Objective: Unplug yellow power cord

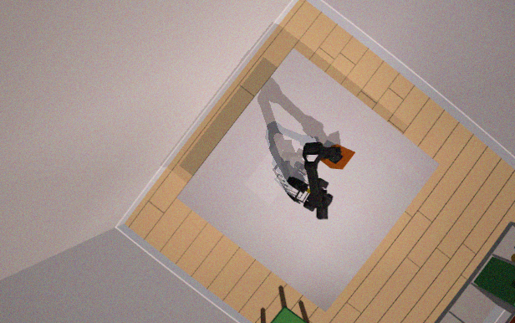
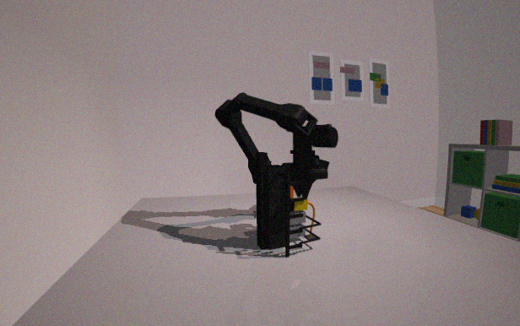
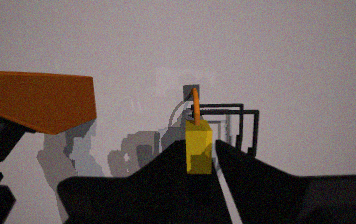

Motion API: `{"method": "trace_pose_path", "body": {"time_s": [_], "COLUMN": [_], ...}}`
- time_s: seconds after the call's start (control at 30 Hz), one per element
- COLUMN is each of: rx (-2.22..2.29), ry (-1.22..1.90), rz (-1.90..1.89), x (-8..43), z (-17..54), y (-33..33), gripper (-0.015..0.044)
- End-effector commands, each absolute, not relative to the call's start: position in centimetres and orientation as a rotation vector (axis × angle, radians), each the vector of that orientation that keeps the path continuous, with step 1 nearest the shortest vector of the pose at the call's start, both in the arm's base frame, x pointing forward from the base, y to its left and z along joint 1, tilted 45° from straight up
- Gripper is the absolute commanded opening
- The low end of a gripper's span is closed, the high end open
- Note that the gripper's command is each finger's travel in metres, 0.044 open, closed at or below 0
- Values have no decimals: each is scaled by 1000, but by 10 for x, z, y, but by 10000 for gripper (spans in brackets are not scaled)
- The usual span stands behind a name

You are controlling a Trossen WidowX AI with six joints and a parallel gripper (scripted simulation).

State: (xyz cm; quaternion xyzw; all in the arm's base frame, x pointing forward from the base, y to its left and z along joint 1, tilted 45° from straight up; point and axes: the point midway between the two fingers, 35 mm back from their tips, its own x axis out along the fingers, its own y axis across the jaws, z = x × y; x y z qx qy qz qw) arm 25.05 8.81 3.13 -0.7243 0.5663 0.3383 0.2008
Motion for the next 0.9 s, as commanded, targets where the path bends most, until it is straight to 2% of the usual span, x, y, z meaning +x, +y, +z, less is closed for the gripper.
{"method": "trace_pose_path", "body": {"time_s": [0.0, 0.23, 0.37, 0.63, 0.87], "rx": [-2027, -2027, -2022, -2022, -2022], "ry": [1573, 1573, 1578, 1578, 1576], "rz": [940, 940, 942, 942, 943], "x": [252, 253, 252, 252, 251], "z": [32, 26, 27, 27, 22], "y": [86, 80, 83, 83, 88], "gripper": [160, 160, 55, 2, 0]}}
